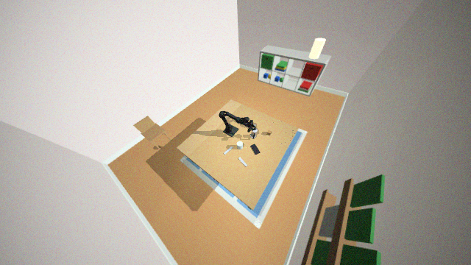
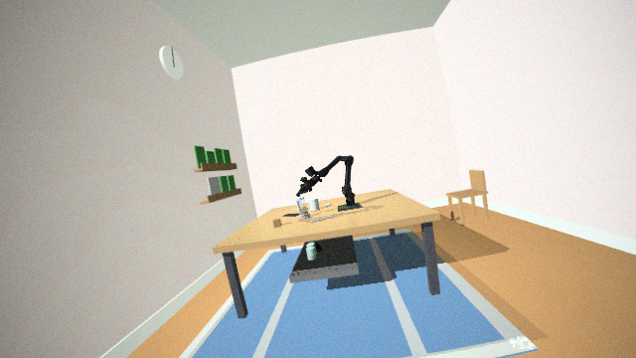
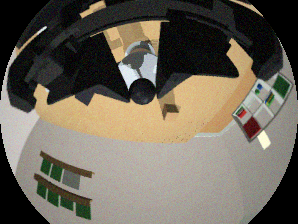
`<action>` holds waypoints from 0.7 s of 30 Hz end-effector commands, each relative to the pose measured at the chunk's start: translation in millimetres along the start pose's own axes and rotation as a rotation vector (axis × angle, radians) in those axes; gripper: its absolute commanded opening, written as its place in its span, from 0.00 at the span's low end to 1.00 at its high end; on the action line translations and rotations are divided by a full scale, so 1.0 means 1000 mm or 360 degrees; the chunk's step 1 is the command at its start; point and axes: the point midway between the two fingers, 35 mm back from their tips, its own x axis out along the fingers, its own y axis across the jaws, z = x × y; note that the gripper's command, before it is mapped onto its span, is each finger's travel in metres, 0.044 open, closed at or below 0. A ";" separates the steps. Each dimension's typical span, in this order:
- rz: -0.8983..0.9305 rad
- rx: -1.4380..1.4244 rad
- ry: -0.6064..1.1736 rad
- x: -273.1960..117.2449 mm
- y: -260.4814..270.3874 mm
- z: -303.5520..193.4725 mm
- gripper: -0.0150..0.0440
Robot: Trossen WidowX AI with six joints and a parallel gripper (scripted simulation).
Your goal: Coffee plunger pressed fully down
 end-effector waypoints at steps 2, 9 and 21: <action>-0.0002 -0.0002 0.0034 0.003 0.000 -0.005 0.46; -0.0002 -0.0002 0.0034 0.003 0.000 -0.004 0.46; 0.0000 0.0000 0.0011 0.002 0.000 0.000 0.46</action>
